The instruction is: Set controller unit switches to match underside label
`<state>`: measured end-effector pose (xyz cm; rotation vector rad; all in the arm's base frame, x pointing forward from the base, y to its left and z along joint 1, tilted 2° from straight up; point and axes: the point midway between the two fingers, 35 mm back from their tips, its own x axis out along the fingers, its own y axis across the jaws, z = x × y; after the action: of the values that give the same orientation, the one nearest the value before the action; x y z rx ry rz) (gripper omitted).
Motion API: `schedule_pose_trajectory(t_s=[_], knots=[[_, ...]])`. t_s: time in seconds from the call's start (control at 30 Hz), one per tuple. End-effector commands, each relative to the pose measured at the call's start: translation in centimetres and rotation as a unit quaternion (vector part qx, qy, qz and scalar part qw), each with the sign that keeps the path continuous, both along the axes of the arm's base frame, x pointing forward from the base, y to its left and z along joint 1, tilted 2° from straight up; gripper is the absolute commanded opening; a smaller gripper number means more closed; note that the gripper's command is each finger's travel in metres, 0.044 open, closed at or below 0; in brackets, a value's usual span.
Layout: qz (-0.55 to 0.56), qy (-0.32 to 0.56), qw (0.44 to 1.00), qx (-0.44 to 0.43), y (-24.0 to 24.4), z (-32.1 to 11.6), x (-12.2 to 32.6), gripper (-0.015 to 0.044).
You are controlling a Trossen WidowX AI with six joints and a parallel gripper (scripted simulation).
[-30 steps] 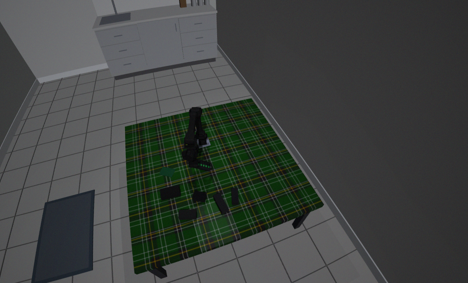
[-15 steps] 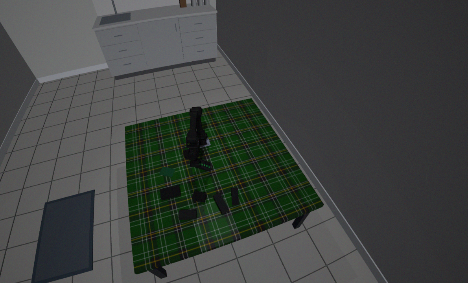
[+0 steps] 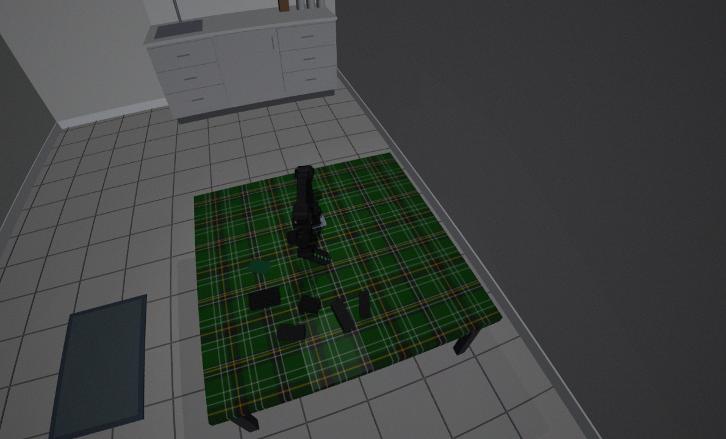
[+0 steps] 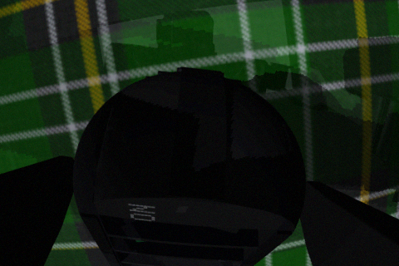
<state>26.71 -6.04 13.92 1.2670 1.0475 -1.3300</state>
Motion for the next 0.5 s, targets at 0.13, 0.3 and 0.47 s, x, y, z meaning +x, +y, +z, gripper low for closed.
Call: schedule_pose_trajectory(t_s=[0.13,0.3,0.47], knots=[[-0.001,-0.001,1.0,-0.007,0.8,0.5,0.1,0.0336],[-0.002,0.0,1.0,-0.012,1.2,0.7,0.2,0.0336],[-0.002,0.001,1.0,-0.017,1.5,0.8,0.2,0.0336]])
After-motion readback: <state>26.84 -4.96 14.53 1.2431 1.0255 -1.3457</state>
